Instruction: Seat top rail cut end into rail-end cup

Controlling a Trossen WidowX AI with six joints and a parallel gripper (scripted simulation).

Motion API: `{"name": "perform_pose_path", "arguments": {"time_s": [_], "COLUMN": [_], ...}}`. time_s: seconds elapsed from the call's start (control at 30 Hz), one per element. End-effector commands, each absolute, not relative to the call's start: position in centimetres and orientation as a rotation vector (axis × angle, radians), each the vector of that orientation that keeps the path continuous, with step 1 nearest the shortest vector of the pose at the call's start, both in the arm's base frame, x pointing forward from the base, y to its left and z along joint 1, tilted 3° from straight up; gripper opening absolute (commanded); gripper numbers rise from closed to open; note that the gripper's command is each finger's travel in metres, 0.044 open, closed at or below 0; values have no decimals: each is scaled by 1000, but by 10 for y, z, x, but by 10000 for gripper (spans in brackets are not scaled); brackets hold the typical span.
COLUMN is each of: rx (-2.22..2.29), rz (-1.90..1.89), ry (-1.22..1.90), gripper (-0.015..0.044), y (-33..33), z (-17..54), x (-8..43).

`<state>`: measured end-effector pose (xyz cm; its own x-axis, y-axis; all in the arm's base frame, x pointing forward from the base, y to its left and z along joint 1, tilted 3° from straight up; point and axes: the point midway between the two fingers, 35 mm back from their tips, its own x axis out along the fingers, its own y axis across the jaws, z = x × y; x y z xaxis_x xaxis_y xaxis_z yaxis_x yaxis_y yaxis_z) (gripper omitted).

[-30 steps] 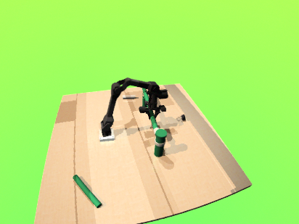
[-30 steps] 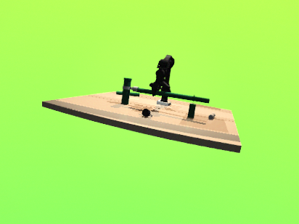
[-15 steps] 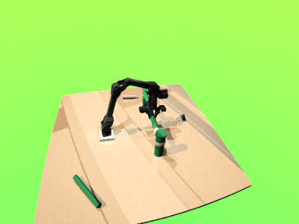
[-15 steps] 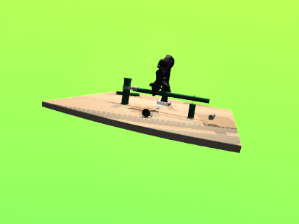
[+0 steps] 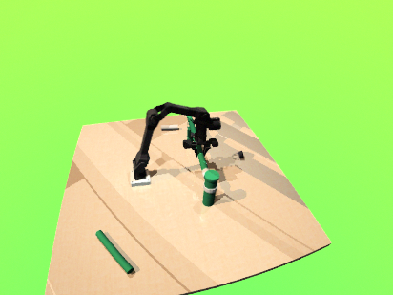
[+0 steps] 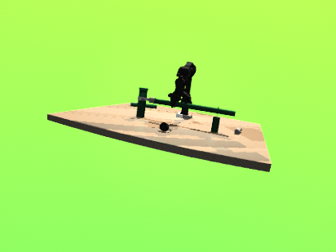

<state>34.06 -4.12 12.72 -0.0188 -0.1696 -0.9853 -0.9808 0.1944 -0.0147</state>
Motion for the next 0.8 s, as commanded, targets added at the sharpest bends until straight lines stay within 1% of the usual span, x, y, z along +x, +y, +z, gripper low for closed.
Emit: {"name": "perform_pose_path", "arguments": {"time_s": [0.0, 0.77], "rx": [-1192, -1194], "rz": [970, 969], "ry": [1428, 1430], "gripper": [0, 0], "y": [-45, -47], "z": [130, 131], "x": [340, 340]}}
